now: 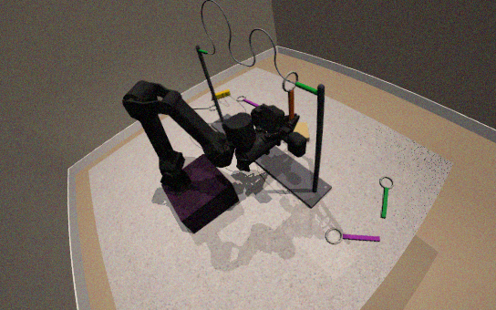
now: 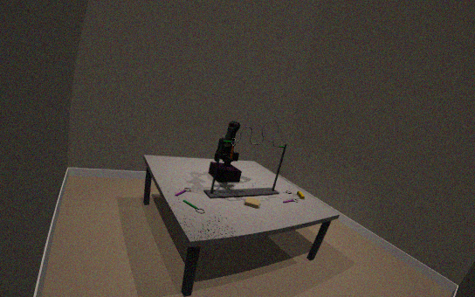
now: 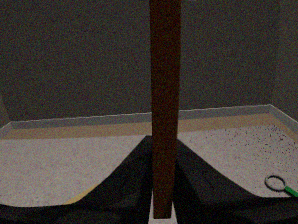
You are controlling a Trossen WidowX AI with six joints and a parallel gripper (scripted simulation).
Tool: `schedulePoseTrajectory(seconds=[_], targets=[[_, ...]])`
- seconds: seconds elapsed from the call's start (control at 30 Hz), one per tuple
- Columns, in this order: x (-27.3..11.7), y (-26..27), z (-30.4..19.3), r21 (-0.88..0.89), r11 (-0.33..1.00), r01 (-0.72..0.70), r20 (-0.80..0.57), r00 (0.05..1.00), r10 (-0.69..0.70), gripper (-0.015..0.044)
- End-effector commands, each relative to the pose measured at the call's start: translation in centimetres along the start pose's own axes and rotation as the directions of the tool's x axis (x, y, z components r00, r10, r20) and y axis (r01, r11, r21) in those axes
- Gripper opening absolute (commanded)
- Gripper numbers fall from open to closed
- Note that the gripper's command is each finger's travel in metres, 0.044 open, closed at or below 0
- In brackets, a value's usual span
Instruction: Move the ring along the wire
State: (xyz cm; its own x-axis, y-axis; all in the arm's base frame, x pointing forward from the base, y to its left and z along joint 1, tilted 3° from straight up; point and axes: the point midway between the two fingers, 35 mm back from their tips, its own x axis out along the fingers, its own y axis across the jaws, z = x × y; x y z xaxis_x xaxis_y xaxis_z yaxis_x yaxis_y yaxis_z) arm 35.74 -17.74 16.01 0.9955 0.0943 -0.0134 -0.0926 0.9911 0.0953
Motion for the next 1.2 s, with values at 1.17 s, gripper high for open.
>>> schedulePoseTrajectory(seconds=[1.17], targets=[[-2.0, 10.3, 3.4, 0.583, 0.813, -0.004, -0.14, 0.985, 0.105, -0.015]])
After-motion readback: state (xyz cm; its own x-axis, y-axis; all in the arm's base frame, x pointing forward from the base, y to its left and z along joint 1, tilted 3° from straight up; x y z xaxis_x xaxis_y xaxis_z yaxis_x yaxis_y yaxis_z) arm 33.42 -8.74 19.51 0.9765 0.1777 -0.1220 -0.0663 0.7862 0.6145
